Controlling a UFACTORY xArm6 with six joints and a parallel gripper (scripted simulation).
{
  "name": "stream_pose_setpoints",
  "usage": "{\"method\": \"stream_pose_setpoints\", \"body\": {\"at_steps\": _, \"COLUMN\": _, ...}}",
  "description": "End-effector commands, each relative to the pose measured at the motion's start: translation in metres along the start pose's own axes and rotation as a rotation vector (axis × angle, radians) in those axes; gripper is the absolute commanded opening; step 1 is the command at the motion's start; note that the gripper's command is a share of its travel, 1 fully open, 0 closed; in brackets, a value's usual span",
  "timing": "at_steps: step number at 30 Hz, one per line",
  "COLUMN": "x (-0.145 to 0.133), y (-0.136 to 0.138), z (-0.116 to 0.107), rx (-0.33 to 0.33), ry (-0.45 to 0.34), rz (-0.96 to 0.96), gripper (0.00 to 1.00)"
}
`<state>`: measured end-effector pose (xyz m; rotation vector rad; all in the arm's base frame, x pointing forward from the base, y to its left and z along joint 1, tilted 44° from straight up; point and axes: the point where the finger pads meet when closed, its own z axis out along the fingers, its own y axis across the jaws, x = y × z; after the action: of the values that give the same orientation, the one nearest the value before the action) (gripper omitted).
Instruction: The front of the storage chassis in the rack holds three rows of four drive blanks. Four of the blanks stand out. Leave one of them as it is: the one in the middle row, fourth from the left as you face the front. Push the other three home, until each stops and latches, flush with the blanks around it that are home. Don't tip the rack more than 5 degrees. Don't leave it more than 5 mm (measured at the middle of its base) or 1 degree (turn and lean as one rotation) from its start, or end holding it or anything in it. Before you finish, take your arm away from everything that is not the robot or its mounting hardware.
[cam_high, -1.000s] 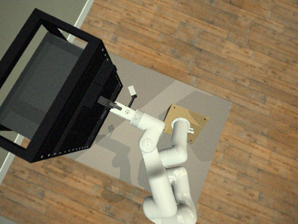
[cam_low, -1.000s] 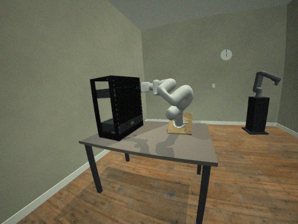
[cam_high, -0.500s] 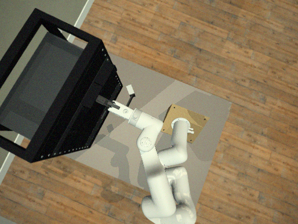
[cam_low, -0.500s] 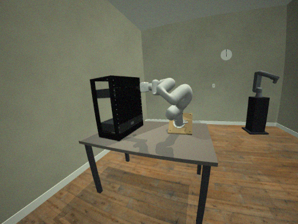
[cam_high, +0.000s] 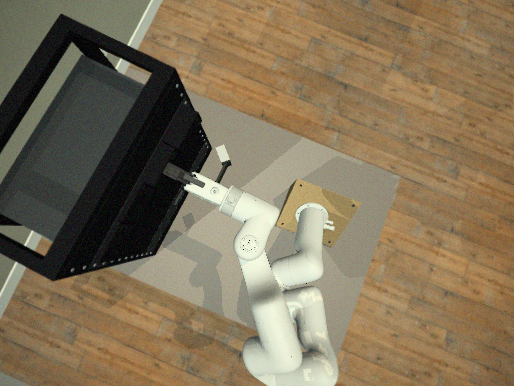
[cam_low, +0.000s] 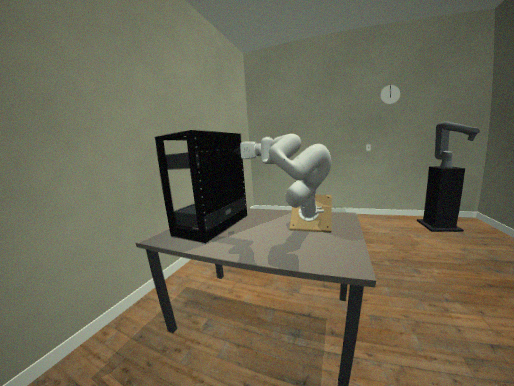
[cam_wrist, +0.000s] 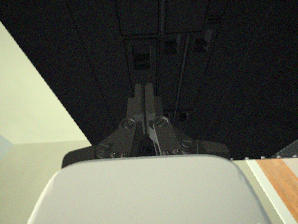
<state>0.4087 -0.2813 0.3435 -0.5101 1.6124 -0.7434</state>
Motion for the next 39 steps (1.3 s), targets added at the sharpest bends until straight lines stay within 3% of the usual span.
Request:
{"method": "stream_pose_setpoints", "body": {"at_steps": 1, "x": -0.001, "y": -0.001, "z": 0.005, "rx": 0.002, "ry": -0.001, "rz": -0.001, "gripper": 0.0}}
{"method": "stream_pose_setpoints", "body": {"at_steps": 39, "x": 0.0, "y": -0.002, "z": 0.019, "rx": 0.002, "ry": -0.001, "rz": -0.001, "gripper": 0.0}}
